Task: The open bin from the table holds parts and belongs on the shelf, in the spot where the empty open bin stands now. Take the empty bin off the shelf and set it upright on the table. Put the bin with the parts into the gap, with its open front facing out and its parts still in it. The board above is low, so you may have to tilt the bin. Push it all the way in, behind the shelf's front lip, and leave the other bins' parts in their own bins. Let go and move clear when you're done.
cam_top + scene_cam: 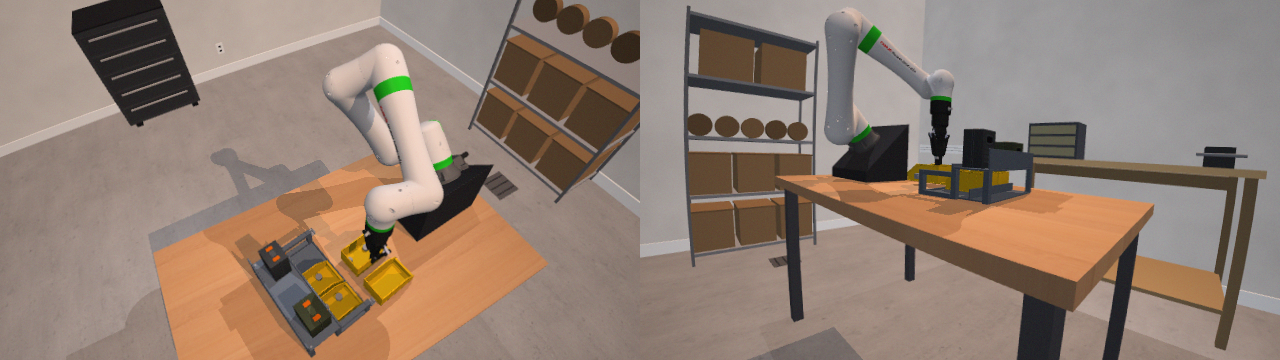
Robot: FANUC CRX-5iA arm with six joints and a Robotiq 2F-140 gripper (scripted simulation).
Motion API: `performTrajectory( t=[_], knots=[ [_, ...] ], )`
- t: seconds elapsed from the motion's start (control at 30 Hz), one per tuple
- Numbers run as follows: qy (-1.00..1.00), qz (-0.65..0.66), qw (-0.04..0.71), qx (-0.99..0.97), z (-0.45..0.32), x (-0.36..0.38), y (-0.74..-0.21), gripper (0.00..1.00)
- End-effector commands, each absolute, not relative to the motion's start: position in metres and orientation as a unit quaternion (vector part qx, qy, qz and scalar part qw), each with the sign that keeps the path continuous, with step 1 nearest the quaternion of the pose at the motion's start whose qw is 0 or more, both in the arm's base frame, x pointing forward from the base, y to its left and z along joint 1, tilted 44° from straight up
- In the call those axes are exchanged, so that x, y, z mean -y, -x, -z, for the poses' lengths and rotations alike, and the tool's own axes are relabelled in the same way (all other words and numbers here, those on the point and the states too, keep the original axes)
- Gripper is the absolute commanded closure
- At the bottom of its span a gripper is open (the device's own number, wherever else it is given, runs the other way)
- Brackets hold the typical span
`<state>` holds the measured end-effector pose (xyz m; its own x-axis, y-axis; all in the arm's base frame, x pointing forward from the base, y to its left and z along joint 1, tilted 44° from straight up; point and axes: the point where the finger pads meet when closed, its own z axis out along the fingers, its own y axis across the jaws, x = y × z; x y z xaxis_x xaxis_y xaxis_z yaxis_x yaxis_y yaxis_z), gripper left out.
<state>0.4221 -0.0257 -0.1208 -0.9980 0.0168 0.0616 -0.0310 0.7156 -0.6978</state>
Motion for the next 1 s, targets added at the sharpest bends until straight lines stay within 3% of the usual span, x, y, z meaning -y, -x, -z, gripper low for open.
performTrajectory(
  t=[0.0, 0.67, 0.97],
  knots=[
    [-0.004, -0.377, 0.031, 0.926, 0.118, 0.023, -0.423, 0.90],
    [-0.004, -0.377, 0.031, 0.926, 0.112, 0.019, -0.423, 0.90],
    [-0.004, -0.377, 0.031, 0.926, 0.078, 0.056, -0.421, 0.90]
  ],
)
